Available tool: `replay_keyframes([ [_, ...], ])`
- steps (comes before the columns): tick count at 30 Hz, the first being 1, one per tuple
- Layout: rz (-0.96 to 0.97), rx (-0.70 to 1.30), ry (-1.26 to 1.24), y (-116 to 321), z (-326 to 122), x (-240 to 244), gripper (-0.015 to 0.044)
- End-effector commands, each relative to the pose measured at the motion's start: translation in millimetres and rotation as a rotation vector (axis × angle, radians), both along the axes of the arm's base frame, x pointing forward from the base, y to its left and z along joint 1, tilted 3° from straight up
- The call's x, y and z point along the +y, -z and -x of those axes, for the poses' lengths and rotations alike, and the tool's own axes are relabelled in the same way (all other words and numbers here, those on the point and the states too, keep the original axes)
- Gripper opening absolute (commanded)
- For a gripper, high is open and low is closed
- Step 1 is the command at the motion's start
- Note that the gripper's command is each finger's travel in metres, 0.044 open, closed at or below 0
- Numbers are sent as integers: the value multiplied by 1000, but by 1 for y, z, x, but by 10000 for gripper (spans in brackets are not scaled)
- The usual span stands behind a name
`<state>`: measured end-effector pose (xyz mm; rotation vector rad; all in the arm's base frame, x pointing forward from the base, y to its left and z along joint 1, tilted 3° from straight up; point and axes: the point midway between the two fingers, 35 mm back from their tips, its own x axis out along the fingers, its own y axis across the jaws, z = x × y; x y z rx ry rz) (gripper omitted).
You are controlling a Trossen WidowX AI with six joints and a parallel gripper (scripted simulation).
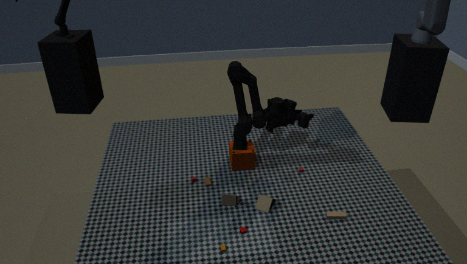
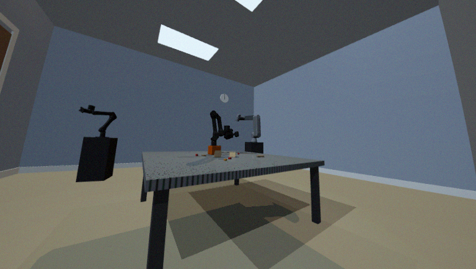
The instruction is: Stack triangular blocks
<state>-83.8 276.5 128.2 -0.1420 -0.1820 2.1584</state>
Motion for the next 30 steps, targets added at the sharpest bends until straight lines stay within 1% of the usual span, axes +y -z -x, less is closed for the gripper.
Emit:
replay_keyframes([
  [1, 5, -7, 11, 2, -2, 2, 426],
  [2, 19, -30, 42, 6, -7, 6, 440],
  [6, 151, -234, 255, 44, -52, 32, 440],
  [9, 283, -422, 384, 74, -88, 39, 440],
  [12, 446, -634, 471, 102, -126, 33, 440],
  [16, 703, -937, 503, 131, -174, 6, 440],
  [21, 1062, -1304, 376, 144, -223, -47, 440],
  [23, 1212, -1440, 265, 141, -238, -71, 440],
  [26, 1429, -1615, 34, 128, -258, -108, 440],
  [28, 1511, -1674, -80, 120, -265, -122, 440],
  [30, 1521, -1680, -95, 119, -266, -124, 440],
])
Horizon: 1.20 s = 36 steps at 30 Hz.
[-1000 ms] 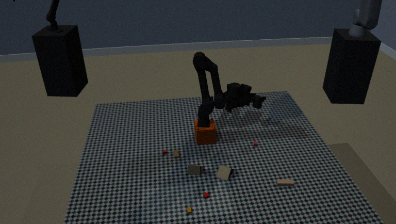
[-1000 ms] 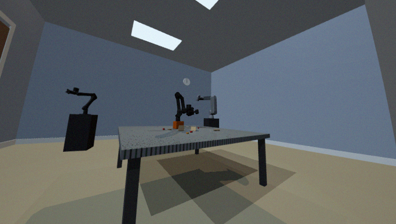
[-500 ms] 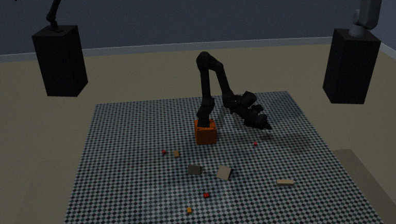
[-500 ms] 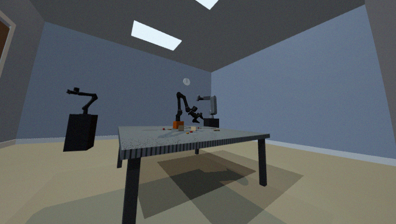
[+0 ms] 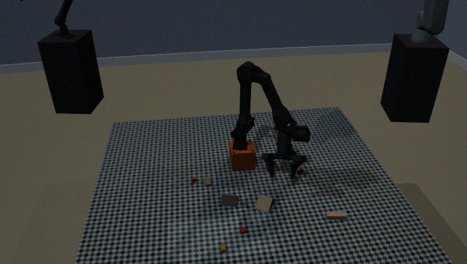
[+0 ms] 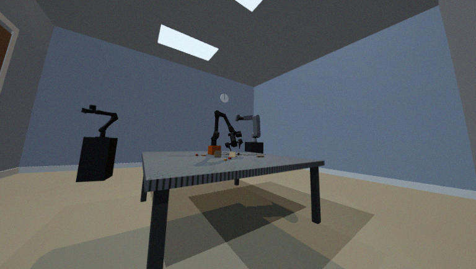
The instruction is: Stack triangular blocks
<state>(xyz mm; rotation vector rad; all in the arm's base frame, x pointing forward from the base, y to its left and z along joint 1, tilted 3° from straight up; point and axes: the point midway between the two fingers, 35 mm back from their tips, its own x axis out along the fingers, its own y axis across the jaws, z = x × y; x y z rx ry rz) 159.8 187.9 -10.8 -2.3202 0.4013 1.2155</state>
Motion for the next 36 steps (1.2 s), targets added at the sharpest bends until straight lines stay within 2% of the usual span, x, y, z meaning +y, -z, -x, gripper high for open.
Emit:
replay_keyframes([
  [1, 354, -57, -67, -20, -22, -35, 440],
  [10, 353, -55, -67, -16, -25, -35, 440],
  [25, 356, -62, -66, 53, -95, -58, 440],
  [36, 357, -63, -66, 54, -94, -60, 440],
])
